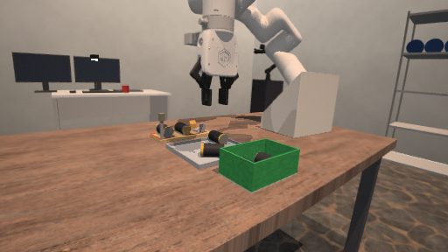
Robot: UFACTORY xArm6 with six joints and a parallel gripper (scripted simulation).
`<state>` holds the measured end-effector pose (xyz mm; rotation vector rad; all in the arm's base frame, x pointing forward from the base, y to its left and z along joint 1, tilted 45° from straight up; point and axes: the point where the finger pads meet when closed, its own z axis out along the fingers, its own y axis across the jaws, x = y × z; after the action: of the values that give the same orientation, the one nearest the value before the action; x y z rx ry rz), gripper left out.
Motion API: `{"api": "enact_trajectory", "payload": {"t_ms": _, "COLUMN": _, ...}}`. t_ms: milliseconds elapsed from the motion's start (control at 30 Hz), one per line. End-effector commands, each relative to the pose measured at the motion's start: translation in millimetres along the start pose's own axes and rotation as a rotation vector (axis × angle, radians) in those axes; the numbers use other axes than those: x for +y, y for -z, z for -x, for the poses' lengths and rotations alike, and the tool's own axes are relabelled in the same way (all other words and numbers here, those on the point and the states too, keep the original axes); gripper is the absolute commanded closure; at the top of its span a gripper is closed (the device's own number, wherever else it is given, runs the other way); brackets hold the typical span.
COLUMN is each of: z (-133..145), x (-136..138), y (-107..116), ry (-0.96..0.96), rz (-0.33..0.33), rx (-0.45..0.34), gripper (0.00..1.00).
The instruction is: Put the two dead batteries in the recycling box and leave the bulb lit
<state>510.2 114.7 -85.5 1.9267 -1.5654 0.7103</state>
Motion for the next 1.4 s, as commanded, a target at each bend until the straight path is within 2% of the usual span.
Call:
{"api": "enact_trajectory", "payload": {"t_ms": 0, "z": -0.5, "x": -1.6, "y": 2.3, "ry": 0.063, "rz": -0.005, "rx": -0.002, "gripper": 0.49}}
{"api": "enact_trajectory", "payload": {"t_ms": 133, "z": -0.5, "x": -1.6, "y": 2.3, "ry": 0.113, "rz": -0.005, "rx": -0.002, "gripper": 0.49}}
{"api": "enact_trajectory", "payload": {"t_ms": 600, "z": -0.5, "x": -1.6, "y": 2.3, "ry": 0.590, "rz": -0.005, "rx": -0.001, "gripper": 0.49}}
{"api": "enact_trajectory", "payload": {"t_ms": 667, "z": -0.5, "x": -1.6, "y": 2.3, "ry": 0.590, "rz": -0.005, "rx": -0.001, "gripper": 0.49}}
{"api": "enact_trajectory", "payload": {"t_ms": 933, "z": -0.5, "x": -1.6, "y": 2.3, "ry": 0.842, "rz": -0.005, "rx": 0.000, "gripper": 0.49}}
{"api": "enact_trajectory", "payload": {"t_ms": 1367, "z": -0.5, "x": -1.6, "y": 2.3, "ry": 0.919, "rz": -0.005, "rx": 0.000, "gripper": 0.49}}
